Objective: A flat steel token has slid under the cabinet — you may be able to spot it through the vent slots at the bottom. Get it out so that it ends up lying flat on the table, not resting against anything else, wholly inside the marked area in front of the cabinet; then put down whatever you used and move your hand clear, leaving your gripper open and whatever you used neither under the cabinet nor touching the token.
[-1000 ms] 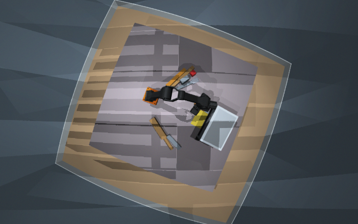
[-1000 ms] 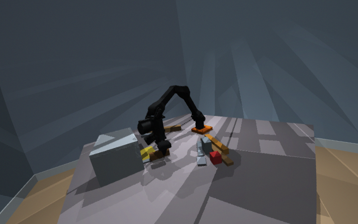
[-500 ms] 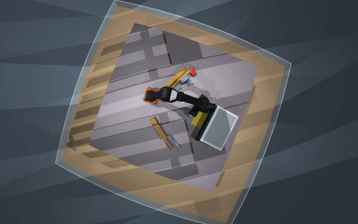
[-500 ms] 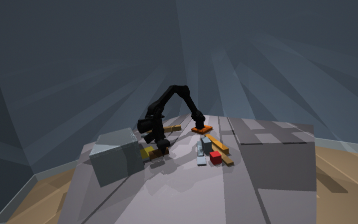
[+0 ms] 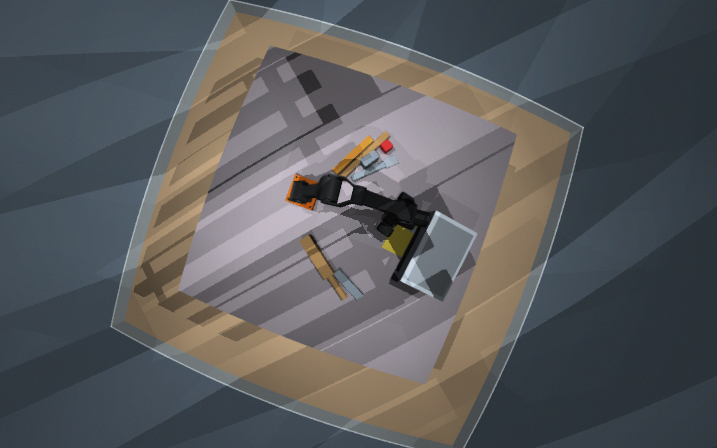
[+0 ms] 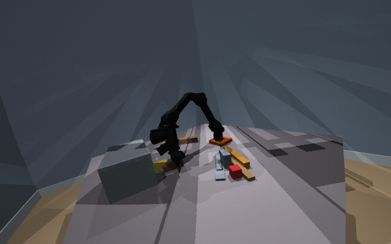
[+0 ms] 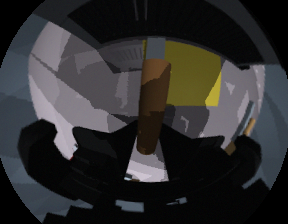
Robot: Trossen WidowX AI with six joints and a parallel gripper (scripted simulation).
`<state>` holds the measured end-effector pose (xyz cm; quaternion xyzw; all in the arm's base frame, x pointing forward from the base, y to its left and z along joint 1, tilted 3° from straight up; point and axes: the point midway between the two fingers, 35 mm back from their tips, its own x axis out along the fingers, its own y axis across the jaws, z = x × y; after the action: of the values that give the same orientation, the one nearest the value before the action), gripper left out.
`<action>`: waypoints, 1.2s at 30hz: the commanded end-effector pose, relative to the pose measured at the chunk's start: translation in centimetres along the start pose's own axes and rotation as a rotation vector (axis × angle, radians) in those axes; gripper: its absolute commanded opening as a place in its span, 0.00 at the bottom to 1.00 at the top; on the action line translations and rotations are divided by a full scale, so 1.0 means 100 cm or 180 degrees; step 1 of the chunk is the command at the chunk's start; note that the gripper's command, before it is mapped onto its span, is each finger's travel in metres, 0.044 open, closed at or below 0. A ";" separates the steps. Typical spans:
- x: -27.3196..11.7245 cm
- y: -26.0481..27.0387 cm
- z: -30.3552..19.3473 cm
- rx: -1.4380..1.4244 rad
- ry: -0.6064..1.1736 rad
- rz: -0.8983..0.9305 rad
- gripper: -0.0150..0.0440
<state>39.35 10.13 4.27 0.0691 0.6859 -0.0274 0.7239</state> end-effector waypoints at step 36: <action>0.001 -0.032 0.000 0.0026 -0.0001 -0.0037 0.25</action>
<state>38.95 7.35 4.06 0.0694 0.6861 -0.0294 0.7236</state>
